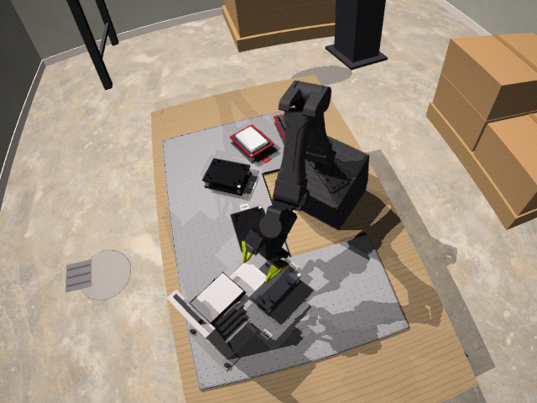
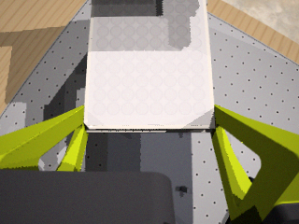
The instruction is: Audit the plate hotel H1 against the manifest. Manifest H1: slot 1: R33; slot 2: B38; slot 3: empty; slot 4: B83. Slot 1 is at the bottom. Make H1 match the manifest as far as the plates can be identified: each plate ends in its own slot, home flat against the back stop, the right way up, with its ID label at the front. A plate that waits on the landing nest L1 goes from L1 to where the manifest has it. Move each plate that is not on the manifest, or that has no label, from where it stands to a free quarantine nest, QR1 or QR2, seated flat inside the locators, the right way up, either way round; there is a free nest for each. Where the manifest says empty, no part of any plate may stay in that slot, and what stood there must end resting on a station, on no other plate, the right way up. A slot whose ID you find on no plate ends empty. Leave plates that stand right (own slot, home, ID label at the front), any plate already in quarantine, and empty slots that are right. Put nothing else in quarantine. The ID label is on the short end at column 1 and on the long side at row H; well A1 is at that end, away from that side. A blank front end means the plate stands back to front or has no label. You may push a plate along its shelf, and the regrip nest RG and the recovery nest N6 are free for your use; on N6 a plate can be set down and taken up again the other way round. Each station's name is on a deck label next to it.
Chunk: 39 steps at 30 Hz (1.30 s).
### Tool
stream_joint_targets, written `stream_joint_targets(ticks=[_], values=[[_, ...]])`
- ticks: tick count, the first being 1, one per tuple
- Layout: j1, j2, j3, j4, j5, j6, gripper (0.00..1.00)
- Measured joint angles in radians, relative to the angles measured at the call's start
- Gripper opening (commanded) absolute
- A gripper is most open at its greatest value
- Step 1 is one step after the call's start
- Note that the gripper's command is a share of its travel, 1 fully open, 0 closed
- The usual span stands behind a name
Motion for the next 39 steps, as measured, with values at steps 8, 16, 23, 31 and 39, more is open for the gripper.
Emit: stream_joint_targets(ticks=[8, 16, 23, 31, 39], values=[[0.011, -0.027, -0.035, 0.005, 0.009, 0.006, 0.86], [0.023, -0.057, -0.071, 0.010, 0.019, 0.013, 0.86], [0.035, -0.085, -0.105, 0.013, 0.027, 0.019, 0.86], [0.047, -0.109, -0.137, 0.013, 0.036, 0.026, 0.86], [0.063, -0.144, -0.175, 0.013, 0.048, 0.035, 0.86]])
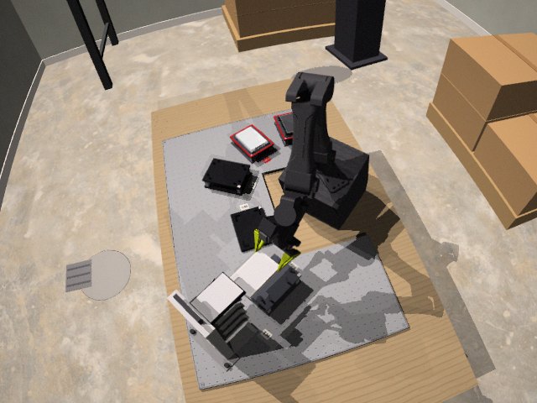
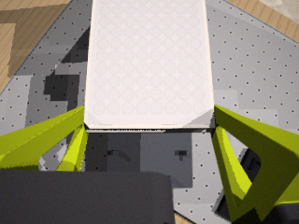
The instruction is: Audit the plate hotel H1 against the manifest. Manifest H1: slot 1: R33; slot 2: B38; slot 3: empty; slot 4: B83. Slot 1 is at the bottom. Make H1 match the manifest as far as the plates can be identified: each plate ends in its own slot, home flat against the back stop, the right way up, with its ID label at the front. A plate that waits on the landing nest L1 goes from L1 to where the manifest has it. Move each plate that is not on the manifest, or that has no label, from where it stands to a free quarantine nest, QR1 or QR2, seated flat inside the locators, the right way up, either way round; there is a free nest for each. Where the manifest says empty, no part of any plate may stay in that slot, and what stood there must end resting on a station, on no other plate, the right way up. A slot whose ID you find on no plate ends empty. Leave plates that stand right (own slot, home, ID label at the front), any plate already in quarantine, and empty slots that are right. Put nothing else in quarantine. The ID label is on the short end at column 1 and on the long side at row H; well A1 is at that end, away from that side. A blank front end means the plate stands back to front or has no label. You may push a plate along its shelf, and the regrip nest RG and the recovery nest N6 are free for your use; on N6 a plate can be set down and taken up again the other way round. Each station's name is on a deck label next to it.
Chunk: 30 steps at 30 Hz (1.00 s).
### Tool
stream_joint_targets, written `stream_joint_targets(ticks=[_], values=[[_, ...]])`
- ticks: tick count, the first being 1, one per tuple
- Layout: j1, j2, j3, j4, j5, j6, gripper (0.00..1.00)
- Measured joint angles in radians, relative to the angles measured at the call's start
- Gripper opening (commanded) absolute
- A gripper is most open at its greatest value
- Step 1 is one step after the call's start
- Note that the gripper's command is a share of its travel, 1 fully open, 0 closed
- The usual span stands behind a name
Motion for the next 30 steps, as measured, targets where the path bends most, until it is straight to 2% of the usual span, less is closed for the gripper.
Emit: stream_joint_targets(ticks=[26, 30], values=[[0.052, -0.099, -0.099, -0.004, 0.043, 0.030, 0.86], [0.053, -0.079, -0.111, 0.019, 0.046, 0.030, 0.86]])
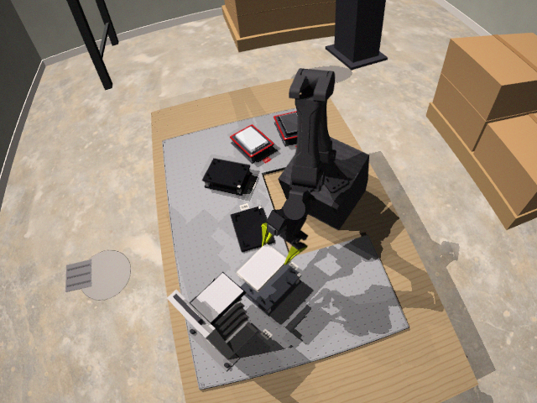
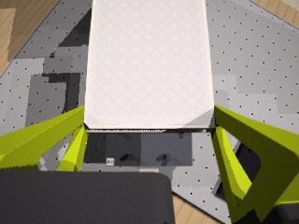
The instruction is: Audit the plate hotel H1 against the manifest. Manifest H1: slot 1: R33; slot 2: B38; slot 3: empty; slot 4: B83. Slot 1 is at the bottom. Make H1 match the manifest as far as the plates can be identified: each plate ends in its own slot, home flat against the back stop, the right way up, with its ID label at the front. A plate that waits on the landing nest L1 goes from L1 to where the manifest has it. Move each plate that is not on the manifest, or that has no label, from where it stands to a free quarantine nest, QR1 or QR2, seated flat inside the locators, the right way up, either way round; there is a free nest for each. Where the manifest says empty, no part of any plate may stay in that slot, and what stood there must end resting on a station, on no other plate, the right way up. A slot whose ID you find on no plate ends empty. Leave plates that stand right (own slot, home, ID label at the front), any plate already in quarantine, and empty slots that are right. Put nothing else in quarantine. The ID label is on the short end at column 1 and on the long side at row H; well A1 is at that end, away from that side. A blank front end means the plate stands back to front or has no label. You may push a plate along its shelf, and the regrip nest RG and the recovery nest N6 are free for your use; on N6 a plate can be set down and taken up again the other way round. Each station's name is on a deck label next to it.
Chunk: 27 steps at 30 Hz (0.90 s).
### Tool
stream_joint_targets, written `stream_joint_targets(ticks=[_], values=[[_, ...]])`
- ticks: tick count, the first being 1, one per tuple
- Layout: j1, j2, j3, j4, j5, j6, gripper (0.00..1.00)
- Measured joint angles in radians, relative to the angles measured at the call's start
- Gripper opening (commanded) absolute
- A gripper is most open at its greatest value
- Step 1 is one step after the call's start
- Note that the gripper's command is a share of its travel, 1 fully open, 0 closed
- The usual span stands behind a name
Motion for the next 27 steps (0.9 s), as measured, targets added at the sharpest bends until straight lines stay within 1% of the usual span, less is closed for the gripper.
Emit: stream_joint_targets(ticks=[5, 10, 19, 27], values=[[0.000, 0.039, -0.012, 0.034, 0.000, 0.000, 0.86], [0.000, 0.053, -0.012, 0.068, 0.001, 0.000, 0.86], [-0.004, 0.122, -0.032, 0.140, 0.001, -0.001, 0.86], [-0.004, 0.156, -0.042, 0.200, 0.001, -0.002, 0.86]])
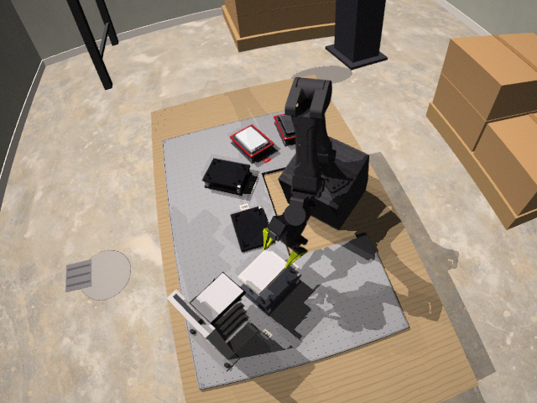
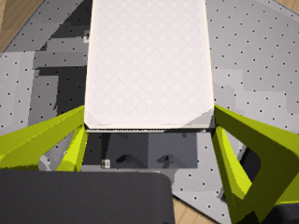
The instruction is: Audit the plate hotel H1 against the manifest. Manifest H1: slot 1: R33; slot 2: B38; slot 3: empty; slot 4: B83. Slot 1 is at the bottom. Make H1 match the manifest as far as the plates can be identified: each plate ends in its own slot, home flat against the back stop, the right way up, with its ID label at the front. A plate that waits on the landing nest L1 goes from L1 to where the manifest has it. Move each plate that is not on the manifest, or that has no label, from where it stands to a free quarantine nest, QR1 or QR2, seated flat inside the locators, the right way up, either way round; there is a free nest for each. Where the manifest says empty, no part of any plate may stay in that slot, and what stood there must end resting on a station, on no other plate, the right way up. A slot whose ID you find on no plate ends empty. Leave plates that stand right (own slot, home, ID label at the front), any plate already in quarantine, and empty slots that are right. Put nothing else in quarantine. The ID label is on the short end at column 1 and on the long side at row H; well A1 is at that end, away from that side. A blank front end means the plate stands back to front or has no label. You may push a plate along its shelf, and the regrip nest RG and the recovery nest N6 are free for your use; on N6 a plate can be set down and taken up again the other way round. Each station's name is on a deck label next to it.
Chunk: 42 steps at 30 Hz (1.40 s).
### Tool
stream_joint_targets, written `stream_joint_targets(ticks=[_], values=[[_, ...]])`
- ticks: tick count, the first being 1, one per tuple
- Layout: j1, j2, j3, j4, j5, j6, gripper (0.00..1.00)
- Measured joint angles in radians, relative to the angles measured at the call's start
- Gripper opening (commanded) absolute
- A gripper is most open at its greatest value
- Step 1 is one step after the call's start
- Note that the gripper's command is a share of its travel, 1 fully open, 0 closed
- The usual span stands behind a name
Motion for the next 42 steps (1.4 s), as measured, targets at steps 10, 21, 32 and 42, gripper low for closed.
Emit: stream_joint_targets(ticks=[10, 21, 32, 42], values=[[-0.004, 0.070, -0.011, 0.074, -0.003, -0.002, 0.86], [-0.008, 0.132, -0.013, 0.147, -0.004, -0.003, 0.86], [-0.008, 0.196, -0.021, 0.217, -0.006, -0.004, 0.86], [-0.011, 0.262, -0.021, 0.285, -0.008, -0.006, 0.86]])
